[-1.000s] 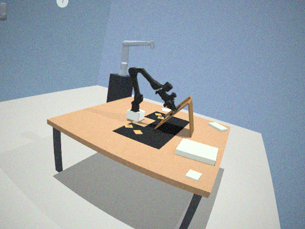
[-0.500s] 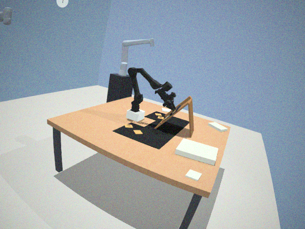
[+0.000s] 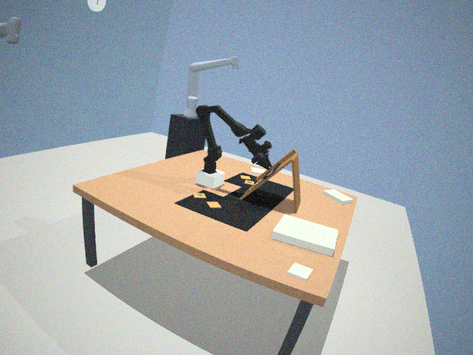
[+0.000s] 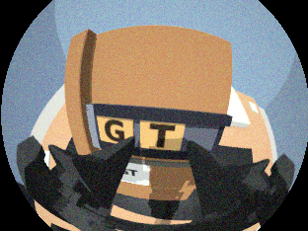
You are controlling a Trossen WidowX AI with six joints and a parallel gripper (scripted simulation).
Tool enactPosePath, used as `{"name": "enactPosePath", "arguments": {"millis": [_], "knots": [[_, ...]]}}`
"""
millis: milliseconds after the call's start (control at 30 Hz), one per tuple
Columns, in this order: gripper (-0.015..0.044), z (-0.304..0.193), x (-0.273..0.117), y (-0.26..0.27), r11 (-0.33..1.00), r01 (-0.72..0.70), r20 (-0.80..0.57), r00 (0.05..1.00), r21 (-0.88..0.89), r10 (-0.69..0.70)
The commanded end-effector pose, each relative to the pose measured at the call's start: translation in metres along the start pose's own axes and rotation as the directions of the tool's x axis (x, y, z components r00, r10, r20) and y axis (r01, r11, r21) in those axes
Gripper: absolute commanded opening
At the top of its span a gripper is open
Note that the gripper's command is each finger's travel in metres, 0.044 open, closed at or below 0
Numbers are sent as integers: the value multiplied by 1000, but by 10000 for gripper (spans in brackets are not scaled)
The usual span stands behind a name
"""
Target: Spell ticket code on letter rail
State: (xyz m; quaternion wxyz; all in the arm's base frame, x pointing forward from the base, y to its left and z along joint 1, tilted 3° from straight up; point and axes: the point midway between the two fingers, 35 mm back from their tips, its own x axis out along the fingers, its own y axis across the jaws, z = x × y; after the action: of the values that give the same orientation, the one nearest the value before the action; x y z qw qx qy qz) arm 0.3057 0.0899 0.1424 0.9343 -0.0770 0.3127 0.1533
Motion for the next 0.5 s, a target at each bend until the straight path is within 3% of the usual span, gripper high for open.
{"name": "enactPosePath", "arguments": {"millis": [0, 467], "knots": [[295, 0, -3, 0, 1000, 3, 2, 1000, 6, -3], [295, 0, -10, 1, 1000, 3, 1, 1000, 6, -3]]}}
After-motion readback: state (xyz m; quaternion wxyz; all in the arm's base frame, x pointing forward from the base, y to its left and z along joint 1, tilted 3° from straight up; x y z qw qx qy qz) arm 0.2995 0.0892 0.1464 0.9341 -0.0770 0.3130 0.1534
